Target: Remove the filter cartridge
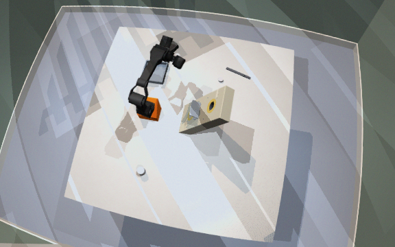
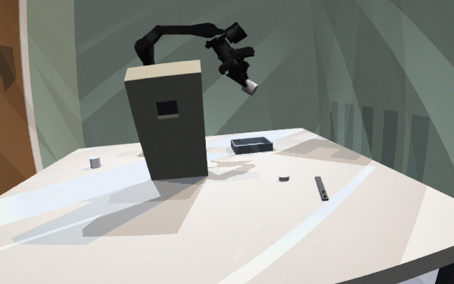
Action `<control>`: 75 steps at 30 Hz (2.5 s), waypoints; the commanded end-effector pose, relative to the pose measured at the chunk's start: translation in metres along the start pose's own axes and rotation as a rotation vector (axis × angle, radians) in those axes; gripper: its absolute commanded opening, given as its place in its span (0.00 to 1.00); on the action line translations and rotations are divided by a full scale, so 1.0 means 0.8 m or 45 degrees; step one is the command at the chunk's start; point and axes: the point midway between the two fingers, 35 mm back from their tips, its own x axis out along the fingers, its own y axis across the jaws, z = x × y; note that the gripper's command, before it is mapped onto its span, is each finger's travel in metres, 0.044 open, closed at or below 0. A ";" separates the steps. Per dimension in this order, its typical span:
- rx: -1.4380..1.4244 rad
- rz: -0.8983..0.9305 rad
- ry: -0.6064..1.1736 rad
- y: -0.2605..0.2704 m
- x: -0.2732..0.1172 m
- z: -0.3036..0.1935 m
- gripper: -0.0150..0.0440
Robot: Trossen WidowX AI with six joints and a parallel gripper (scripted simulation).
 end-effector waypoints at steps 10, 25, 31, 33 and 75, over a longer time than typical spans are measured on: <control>-0.270 0.141 0.006 0.093 0.053 -0.047 0.25; -0.665 0.388 0.004 0.188 0.113 -0.134 0.25; -0.705 0.413 0.005 0.195 0.118 -0.144 0.25; -0.705 0.413 0.005 0.195 0.118 -0.144 0.25; -0.713 0.406 0.015 0.194 0.193 -0.189 1.00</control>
